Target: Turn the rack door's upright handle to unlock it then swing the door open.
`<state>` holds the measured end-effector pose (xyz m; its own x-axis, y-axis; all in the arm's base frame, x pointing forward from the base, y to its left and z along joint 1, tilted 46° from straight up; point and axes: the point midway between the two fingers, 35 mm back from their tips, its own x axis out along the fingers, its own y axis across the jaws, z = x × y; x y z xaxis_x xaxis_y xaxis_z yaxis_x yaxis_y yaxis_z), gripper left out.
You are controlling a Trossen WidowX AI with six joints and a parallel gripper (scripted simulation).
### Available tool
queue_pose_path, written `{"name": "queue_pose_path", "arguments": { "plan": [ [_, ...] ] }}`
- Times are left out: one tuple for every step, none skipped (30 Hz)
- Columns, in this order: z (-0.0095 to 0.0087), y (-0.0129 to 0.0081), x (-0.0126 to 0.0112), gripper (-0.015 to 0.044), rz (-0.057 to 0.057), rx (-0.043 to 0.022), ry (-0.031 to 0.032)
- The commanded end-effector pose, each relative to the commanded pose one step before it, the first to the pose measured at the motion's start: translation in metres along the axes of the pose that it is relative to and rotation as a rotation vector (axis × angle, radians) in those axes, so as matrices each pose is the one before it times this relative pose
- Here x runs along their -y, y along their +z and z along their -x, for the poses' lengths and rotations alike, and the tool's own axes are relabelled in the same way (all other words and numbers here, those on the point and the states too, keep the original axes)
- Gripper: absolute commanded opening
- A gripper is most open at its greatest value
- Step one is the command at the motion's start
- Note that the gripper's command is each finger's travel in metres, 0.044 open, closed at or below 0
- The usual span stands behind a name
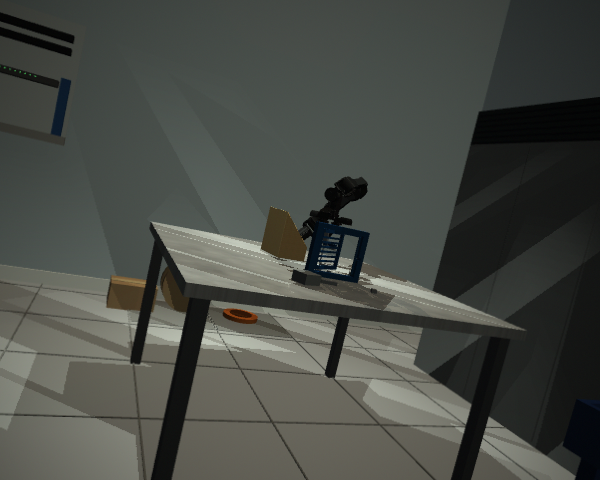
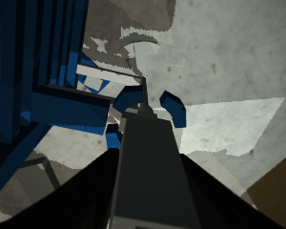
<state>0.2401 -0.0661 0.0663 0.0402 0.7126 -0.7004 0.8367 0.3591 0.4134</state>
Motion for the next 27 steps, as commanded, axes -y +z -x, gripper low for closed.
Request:
{"name": "queue_pose_path", "arguments": {
  "plan": [
    [-0.00045,0.00289,0.00614,0.0014,0.078,0.00628,-0.00075],
    [-0.00001,0.00033,0.00219,0.0014,0.0139,0.00001,-0.00008],
    [0.0,0.0004,0.00211,0.0014,0.0134,0.00006,-0.0001],
    [-0.00001,0.00036,0.00213,0.0014,0.0135,0.00003,-0.00009],
    [-0.00002,0.00031,0.00213,0.0014,0.0135,0.0,-0.00007],
    [0.00001,0.00046,0.00233,0.0014,0.0147,0.00008,-0.00013],
    [0.0,0.00041,0.00237,0.0014,0.0149,0.00005,-0.00011],
    [-0.00001,0.00035,0.00237,0.0014,0.0149,0.00002,-0.00009],
    [0.0,0.00044,0.0023,0.0014,0.0144,0.00009,-0.00016],
    [-0.00001,0.00038,0.00231,0.0014,0.0145,0.00005,-0.00014],
    [-0.00002,0.00033,0.00231,0.0014,0.0145,0.00002,-0.00012],
    [0.00001,0.00045,0.00229,0.0014,0.0143,0.00008,-0.00012],
    [0.00001,0.0004,0.0023,0.0014,0.0143,0.00005,-0.0001],
    [0.0,0.00035,0.00231,0.0014,0.0143,0.00002,-0.00007],
    [0.00001,0.00045,0.00228,0.0014,0.0142,0.00008,-0.00013],
    [0.00001,0.0004,0.00229,0.0014,0.0143,0.00006,-0.0001],
    [0.0,0.00035,0.0023,0.0014,0.0143,0.00003,-0.00008],
    [-0.00001,0.00045,0.00227,0.0014,0.0142,0.00012,-0.00019],
    [-0.00001,0.0004,0.00229,0.0014,0.0143,0.0001,-0.00017],
    [0.0,0.00035,0.0023,0.0014,0.0142,0.00004,-0.00009],
    [0.00002,0.00045,0.00225,0.0014,0.014,0.00006,-0.00011],
    [0.00001,0.0004,0.00228,0.0014,0.0142,0.00004,-0.00009],
    [0.0,0.00035,0.00229,0.0014,0.0142,0.00002,-0.00007],
    [0.00002,0.00045,0.00224,0.0014,0.014,0.00007,-0.00012],
    [0.00001,0.0004,0.00228,0.0014,0.0142,0.00005,-0.00011],
    [0.0,0.00035,0.00229,0.0014,0.0142,0.00003,-0.00008],
    [0.0,0.00043,0.00222,0.0014,0.0138,0.00018,0.00033]
  ]
}}
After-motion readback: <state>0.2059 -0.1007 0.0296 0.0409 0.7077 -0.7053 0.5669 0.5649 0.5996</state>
